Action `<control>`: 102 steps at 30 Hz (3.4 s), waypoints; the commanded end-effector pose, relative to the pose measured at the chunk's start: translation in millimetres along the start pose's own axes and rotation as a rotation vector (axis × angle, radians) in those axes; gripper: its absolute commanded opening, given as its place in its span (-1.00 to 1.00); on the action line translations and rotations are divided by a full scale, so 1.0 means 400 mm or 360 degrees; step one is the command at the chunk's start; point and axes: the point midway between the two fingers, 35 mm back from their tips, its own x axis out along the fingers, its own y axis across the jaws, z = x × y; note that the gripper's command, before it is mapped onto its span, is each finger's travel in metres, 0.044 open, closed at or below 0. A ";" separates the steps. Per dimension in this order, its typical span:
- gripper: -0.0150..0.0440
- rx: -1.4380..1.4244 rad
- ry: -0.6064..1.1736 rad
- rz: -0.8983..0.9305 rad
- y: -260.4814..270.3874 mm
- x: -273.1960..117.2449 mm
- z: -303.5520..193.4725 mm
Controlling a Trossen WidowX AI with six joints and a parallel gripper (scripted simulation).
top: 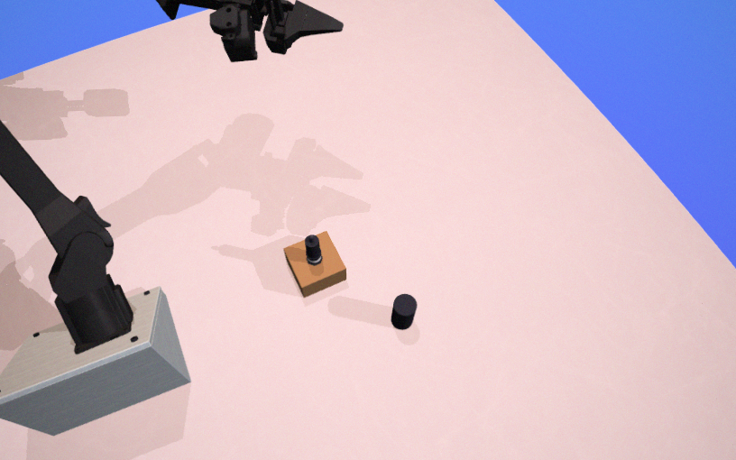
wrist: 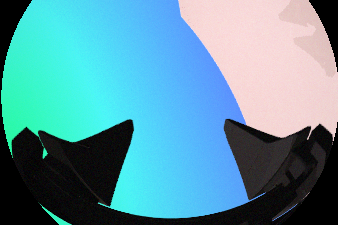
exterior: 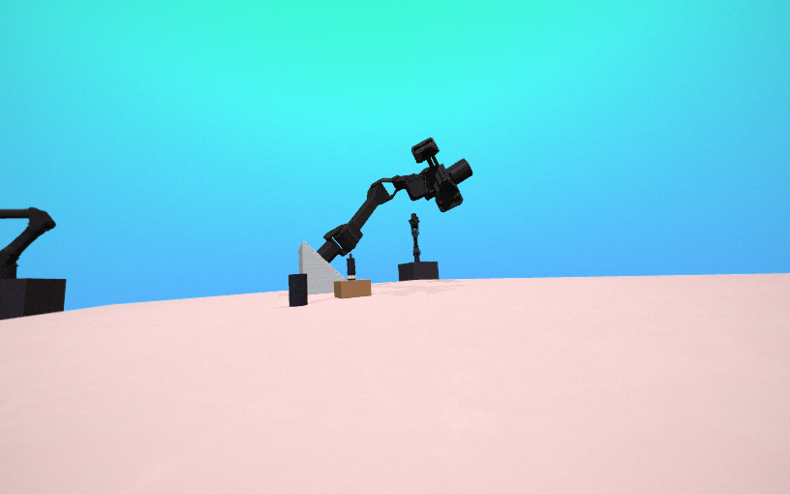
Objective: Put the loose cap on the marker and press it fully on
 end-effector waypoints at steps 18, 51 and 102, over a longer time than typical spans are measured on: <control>0.37 -0.1930 -0.0442 -0.0948 -0.042 0.299 0.275; 0.37 -0.2898 0.1558 -0.2227 -0.048 0.430 0.662; 0.37 -0.2964 0.2158 -0.1949 -0.181 0.466 0.757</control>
